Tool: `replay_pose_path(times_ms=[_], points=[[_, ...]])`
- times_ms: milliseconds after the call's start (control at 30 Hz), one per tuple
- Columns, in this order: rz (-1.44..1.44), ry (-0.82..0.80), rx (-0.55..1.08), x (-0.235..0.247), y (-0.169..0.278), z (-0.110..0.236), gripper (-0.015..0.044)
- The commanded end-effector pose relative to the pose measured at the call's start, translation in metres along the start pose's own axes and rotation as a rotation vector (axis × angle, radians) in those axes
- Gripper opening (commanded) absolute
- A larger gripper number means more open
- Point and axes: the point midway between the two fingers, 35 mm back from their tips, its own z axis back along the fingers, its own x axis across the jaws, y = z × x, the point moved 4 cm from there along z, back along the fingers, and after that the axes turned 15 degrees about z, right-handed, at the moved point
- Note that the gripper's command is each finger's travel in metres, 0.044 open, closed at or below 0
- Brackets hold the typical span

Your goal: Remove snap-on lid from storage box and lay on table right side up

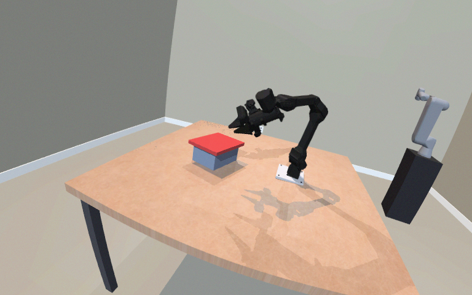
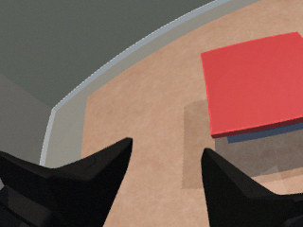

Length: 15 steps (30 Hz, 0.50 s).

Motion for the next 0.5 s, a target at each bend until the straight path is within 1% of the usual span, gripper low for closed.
replay_pose_path(times_ms=[0, 67, 167, 233, 467], points=[[-0.583, 0.165, -0.064, -0.062, -0.008, -0.008, 0.0235], [-0.696, 0.194, -0.084, -0.073, -0.008, -0.009, 0.0235], [-0.973, 0.260, -0.146, -0.101, -0.009, -0.011, 0.0235], [-1.085, 0.284, -0.177, -0.112, -0.009, -0.012, 0.0235], [-1.099, 0.287, -0.181, -0.113, -0.009, -0.012, 0.0235]])
